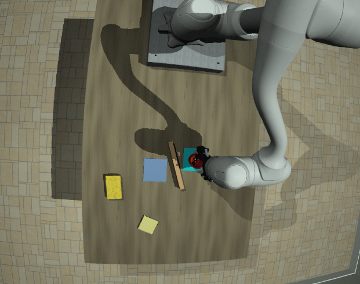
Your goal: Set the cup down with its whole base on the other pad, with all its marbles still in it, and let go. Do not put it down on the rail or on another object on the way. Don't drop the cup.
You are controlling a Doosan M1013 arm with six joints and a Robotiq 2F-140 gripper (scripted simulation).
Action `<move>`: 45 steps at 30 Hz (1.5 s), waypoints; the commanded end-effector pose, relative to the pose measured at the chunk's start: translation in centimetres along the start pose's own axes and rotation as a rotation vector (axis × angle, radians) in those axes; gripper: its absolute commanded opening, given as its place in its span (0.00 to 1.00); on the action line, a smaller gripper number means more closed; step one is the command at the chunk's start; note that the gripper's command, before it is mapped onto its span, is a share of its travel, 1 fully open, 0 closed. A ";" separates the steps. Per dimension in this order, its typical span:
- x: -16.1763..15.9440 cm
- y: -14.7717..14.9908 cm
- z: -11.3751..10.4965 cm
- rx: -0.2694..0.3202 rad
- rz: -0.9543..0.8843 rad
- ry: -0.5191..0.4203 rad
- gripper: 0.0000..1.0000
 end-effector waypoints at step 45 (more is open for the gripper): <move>0.0 0.0 -3.5 0.000 0.000 0.000 0.59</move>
Point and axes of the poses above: the point where the finger pads meet when closed, its own z axis out along the fingers, its own y axis across the jaws, x = y × z, the point moved 10 cm from there along -z, back along the fingers, and after that the axes turned 15 degrees about z, right-handed, at the moved point
